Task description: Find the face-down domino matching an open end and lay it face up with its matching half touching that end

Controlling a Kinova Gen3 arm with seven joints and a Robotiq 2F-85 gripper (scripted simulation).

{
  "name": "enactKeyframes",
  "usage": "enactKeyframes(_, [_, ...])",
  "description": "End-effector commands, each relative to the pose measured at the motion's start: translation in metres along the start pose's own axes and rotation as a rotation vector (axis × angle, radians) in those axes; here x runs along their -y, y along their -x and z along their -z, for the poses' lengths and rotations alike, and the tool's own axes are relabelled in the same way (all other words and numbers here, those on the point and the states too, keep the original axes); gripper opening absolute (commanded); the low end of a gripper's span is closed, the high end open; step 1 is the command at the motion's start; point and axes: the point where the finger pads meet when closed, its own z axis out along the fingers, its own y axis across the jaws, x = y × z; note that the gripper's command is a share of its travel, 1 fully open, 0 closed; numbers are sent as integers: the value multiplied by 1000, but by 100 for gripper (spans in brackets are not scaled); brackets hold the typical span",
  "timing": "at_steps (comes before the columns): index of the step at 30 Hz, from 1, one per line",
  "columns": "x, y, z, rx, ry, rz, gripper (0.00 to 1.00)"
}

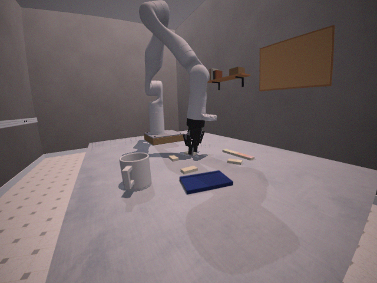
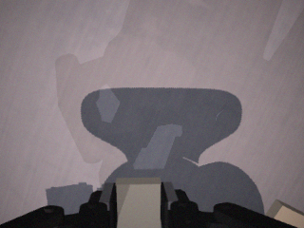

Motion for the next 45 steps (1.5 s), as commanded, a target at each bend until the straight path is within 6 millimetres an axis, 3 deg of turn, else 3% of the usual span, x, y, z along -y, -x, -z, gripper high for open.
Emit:
enactKeyframes(1, [0, 0, 0, -1, 0, 0, 29])
enactKeyframes(20, [0, 1, 7, -1, 0, 0, 29])
enactKeyframes(27, [0, 3, 27, -1, 0, 0, 29])
enactKeyframes(40, [0, 14, 100, -1, 0, 0, 29])
enactKeyframes(45, [0, 15, 111, -1, 0, 0, 29])
